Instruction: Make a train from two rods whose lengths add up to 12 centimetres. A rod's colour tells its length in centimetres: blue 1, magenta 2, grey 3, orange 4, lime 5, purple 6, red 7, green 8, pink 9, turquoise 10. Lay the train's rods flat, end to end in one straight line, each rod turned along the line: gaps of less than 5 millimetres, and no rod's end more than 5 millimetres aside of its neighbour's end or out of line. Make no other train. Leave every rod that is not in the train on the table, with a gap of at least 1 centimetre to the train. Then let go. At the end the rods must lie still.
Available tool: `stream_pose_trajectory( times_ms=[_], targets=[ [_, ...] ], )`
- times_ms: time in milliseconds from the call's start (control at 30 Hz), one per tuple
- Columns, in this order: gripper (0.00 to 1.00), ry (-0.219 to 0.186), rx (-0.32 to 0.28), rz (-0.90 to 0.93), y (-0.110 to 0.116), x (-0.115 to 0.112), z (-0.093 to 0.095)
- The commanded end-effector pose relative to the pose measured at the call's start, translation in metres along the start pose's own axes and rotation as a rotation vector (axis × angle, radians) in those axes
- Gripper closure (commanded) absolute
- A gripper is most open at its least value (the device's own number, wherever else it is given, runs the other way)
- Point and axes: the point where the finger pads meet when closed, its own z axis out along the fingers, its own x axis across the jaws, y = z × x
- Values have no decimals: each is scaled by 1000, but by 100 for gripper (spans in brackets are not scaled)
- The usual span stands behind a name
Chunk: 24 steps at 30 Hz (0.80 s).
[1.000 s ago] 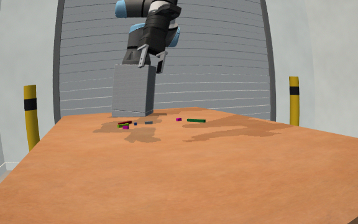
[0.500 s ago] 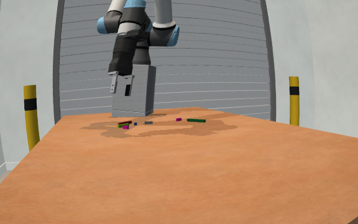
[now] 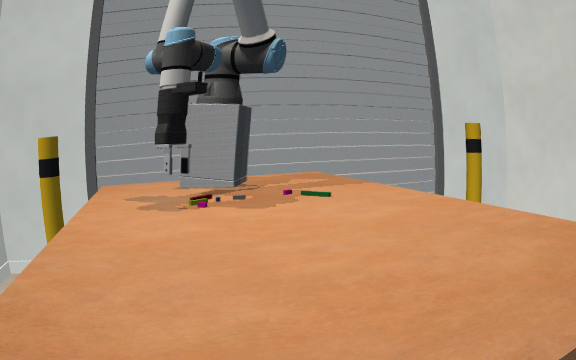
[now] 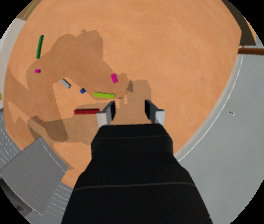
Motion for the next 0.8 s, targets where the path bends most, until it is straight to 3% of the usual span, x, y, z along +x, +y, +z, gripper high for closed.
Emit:
stream_pose_trajectory(
  times_ms=[0,167,767],
  targets=[
    [0,-38,23,-63,26,-26,7],
    [0,-55,36,-91,36,-39,10],
    [0,-58,39,-96,38,-42,10]
  ],
)
